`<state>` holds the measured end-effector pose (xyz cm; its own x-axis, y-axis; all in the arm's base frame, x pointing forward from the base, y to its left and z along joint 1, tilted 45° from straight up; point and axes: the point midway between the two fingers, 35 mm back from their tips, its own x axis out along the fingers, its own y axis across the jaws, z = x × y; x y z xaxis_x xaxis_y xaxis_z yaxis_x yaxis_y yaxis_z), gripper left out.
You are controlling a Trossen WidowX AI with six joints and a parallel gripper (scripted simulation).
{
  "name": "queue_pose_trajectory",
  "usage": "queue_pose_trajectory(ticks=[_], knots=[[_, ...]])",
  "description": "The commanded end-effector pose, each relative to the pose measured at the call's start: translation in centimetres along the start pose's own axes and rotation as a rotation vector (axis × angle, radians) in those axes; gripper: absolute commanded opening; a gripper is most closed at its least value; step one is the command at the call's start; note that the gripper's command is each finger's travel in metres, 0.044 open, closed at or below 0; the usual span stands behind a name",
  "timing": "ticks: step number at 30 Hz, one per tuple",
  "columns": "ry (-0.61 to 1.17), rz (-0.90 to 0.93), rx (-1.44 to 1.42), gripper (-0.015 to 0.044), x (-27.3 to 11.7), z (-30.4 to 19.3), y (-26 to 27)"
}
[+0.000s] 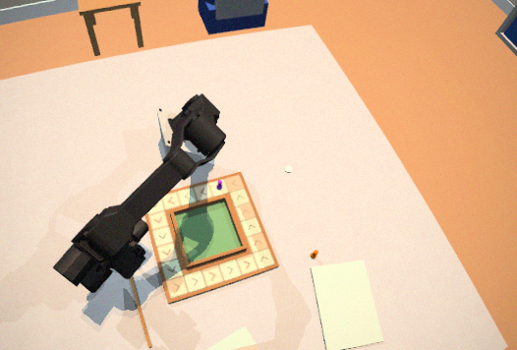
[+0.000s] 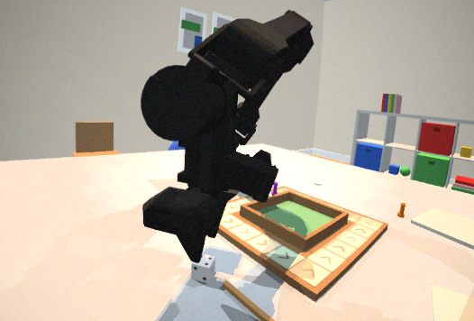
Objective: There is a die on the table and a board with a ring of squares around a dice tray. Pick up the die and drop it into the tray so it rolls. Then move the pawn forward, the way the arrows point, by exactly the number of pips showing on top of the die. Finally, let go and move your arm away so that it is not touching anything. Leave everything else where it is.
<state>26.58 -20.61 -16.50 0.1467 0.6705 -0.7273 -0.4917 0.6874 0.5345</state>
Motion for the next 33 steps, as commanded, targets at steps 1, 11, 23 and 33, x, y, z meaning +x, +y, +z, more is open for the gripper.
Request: queue_pose_trajectory(ticks=[1,11,23,33], knots=[[-0.003,0.006,0.004,0.0275,0.5,0.0,0.2],[-0.004,0.006,0.004,0.0275,2.1,0.0,0.2],[-0.004,0.006,0.004,0.0249,3.7,0.0,0.2],[-0.004,0.006,0.004,0.0084,3.7,0.0,0.2]])
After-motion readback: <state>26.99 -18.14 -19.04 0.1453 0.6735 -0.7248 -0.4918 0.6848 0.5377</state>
